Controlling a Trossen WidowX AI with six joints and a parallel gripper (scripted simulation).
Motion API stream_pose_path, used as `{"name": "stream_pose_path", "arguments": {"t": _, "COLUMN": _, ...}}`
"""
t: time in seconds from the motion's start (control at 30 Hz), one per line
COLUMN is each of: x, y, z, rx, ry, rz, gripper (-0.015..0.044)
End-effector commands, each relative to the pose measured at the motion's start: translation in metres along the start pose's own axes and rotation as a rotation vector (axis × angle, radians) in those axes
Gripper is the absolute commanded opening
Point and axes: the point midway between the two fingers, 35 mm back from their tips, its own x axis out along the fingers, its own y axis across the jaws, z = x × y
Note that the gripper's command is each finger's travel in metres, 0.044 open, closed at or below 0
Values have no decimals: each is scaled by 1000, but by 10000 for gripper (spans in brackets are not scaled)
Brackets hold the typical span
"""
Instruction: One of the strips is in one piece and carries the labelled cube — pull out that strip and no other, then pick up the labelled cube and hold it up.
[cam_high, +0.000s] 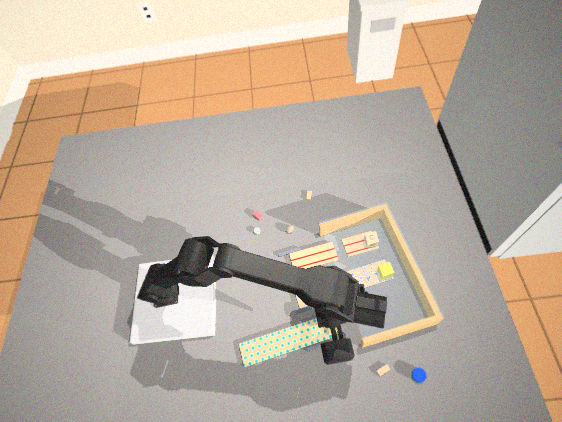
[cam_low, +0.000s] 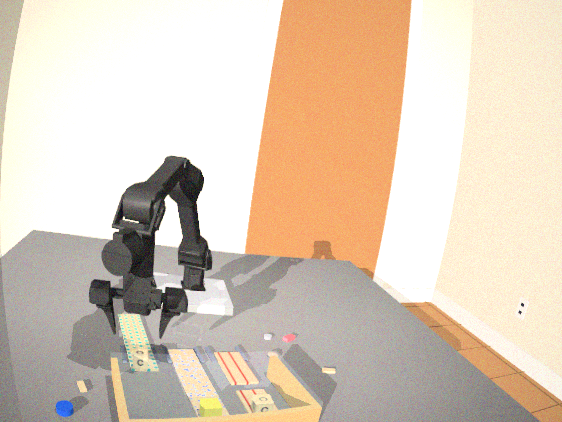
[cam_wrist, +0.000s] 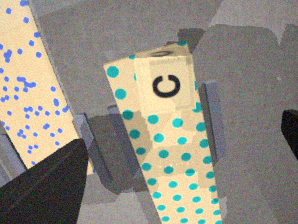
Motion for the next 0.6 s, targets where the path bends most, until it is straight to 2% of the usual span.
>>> {"name": "stream_pose_path", "arguments": {"t": 0.0, "x": 1, "y": 5, "z": 12, "rx": 2, "ry": 1, "rz": 6, "gripper": 440}}
{"name": "stream_pose_path", "arguments": {"t": 0.23, "x": 9, "y": 5, "z": 12, "rx": 2, "ry": 1, "rz": 6, "gripper": 256}}
{"name": "stream_pose_path", "arguments": {"t": 0.57, "x": 26, "y": 5, "z": 13, "rx": 2, "ry": 1, "rz": 6, "gripper": 250}}
